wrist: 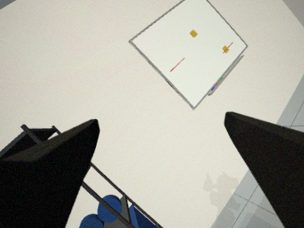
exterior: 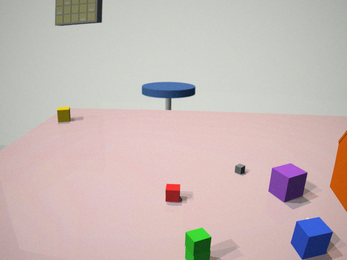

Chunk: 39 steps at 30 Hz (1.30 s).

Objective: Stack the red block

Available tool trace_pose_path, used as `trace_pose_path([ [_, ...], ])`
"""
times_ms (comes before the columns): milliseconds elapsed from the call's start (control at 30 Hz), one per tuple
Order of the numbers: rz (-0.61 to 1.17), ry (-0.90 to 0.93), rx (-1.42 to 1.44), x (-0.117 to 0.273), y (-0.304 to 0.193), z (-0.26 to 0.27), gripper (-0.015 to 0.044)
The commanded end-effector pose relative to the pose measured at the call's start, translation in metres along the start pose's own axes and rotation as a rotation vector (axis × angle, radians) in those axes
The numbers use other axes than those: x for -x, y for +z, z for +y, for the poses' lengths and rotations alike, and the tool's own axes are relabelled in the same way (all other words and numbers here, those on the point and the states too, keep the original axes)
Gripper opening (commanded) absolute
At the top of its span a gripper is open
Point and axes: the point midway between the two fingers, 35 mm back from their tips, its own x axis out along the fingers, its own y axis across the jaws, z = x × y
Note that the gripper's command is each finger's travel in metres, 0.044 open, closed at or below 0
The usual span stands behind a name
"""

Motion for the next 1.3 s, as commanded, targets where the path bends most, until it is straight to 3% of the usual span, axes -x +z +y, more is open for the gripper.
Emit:
trace_pose_path([
  [0, -0.154, -0.093, -0.025, 0.023, 0.038, -0.031, 0.044],
  [300, -0.529, -0.404, -0.125, 0.122, 0.118, -0.126, 0.044],
  [600, -0.799, -0.775, -0.269, 0.251, 0.141, -0.219, 0.044],
  [933, -0.931, -1.2, -0.496, 0.398, 0.095, -0.303, 0.044],
  [1267, -0.827, -1.639, -0.81, 0.521, -0.011, -0.356, 0.044],
])
